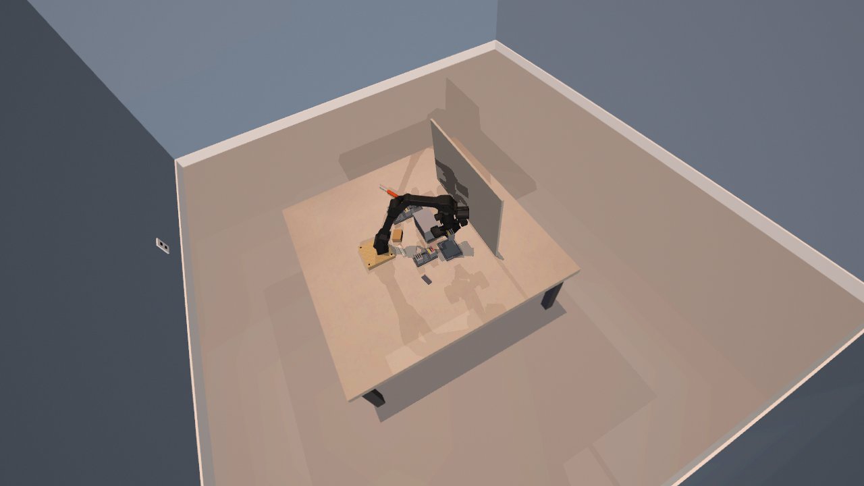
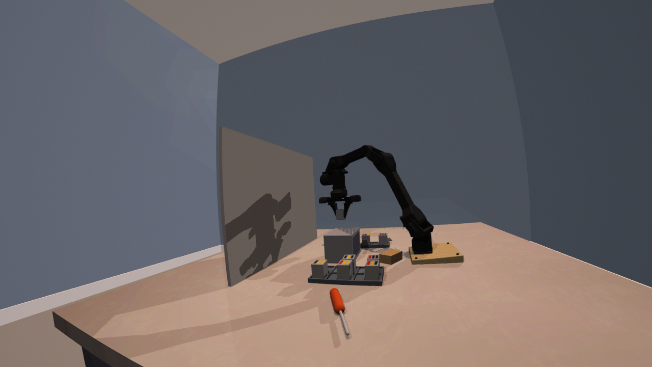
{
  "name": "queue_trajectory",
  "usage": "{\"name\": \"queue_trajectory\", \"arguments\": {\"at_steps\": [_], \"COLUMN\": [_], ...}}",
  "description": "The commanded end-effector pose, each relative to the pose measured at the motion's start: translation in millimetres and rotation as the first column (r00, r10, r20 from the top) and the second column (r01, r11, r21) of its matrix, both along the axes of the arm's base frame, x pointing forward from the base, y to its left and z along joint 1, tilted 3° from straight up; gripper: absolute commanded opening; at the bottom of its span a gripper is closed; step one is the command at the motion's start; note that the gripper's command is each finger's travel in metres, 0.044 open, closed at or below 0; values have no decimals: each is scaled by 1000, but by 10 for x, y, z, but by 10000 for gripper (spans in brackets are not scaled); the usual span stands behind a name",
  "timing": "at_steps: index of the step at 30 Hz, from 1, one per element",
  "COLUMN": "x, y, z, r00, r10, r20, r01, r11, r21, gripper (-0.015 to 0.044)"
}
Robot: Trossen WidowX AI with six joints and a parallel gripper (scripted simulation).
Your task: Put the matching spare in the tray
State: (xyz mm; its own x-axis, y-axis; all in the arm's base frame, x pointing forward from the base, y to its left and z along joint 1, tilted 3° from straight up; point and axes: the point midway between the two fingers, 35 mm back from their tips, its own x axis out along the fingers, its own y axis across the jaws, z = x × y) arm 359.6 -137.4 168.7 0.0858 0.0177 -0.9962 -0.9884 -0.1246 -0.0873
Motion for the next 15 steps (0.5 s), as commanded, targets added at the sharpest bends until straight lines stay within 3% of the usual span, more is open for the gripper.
{"name": "queue_trajectory", "arguments": {"at_steps": [1, 15], "x": [9, 25], "y": [4, 4], "z": [-39, -134], "r00": [1000, 1000], "r10": [0, 0], "r20": [1, 1], "r01": [0, 0], "r11": [1000, 1000], "r21": [3, 3], "gripper": [0, 0]}}
